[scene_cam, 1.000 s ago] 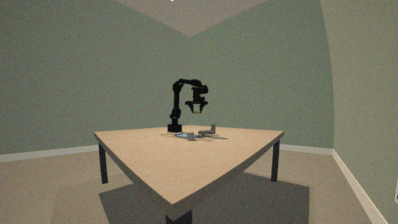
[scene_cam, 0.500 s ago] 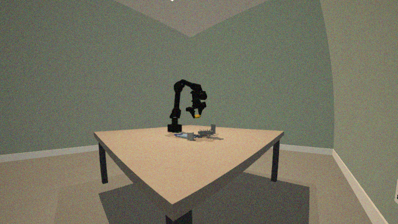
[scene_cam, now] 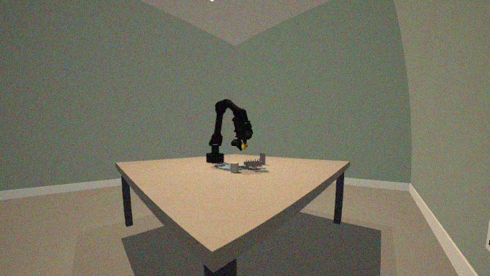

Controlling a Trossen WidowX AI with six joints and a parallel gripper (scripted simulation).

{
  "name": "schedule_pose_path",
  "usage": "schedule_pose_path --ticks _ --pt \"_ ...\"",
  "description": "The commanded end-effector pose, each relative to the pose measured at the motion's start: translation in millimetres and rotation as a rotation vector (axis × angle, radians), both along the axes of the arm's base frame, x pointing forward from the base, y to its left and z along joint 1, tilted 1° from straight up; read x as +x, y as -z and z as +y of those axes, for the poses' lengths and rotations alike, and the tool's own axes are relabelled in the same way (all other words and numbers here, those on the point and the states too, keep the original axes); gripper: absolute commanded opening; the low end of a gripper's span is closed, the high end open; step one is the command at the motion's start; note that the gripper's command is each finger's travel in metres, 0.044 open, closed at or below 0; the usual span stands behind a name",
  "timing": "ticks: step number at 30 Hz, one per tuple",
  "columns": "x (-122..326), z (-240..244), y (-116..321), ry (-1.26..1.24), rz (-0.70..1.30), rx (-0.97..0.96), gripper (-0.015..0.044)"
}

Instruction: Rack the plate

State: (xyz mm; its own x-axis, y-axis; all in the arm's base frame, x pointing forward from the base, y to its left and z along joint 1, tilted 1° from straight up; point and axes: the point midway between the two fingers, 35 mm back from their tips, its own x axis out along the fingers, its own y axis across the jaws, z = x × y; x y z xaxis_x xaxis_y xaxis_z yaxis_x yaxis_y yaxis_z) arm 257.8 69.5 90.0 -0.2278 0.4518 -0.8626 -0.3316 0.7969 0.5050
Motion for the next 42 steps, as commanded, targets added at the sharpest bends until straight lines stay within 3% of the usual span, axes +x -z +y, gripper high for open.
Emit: schedule_pose_path --ticks 1,21,42 --pt "-2 2 8 -0.068 -0.02 0.101 0.0" --pt "-4 5 29 -0.279 -0.255 0.504 0.0" --pt "2 1 40 -0.349 -0.699 0.804 0.0"
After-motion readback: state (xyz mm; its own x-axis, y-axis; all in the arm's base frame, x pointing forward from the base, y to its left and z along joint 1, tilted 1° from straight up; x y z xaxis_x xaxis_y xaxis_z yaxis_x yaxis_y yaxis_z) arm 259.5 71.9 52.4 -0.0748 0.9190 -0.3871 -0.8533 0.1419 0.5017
